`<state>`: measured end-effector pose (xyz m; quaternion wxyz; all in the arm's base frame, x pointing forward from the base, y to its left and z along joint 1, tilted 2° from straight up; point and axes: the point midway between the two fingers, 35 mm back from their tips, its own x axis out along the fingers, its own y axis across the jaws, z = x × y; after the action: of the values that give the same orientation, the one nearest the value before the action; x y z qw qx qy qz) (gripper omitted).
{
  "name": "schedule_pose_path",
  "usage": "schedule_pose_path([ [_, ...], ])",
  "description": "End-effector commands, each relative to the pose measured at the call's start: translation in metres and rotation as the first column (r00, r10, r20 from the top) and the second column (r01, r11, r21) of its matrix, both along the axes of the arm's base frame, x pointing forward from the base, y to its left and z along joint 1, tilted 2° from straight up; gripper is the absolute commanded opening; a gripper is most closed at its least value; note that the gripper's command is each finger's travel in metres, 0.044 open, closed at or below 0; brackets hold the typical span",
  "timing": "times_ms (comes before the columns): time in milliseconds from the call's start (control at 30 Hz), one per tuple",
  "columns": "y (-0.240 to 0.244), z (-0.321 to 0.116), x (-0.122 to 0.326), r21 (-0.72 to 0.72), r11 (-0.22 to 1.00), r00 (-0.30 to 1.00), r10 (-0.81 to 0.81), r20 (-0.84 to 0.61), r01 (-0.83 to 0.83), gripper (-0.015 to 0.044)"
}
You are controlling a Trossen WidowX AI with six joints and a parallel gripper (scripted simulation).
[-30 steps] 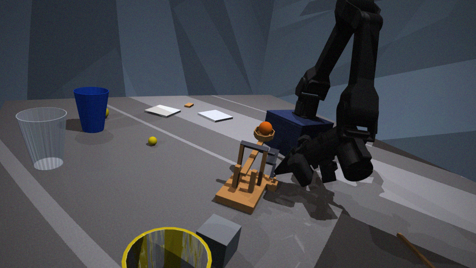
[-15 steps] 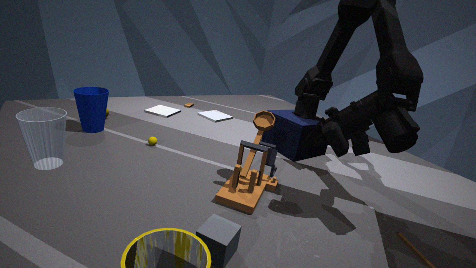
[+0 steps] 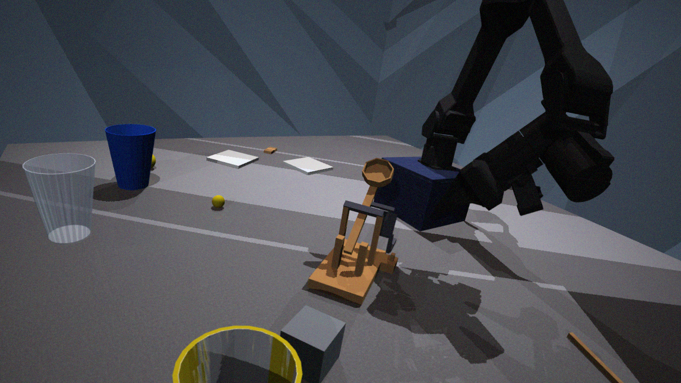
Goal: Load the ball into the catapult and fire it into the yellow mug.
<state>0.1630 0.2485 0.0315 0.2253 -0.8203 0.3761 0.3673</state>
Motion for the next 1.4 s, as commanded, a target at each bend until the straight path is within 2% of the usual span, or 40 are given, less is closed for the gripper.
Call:
schedule_pose_path([
  [0,0.013,-0.001,0.010,0.086,0.992,0.996,-0.087,-0.007,0.087,0.0368],
  [100,0.024,0.001,0.020,0.155,0.976,0.988,-0.152,-0.016,0.153,0.0440],
  [600,0.068,0.022,0.077,0.458,0.775,0.894,-0.433,-0.115,0.435,0.0440],
  [1000,0.102,0.053,0.141,0.650,0.475,0.765,-0.584,-0.270,0.593,0.0440],
  [1367,0.121,0.096,0.208,0.749,0.135,0.642,-0.625,-0.443,0.649,0.0440],
])
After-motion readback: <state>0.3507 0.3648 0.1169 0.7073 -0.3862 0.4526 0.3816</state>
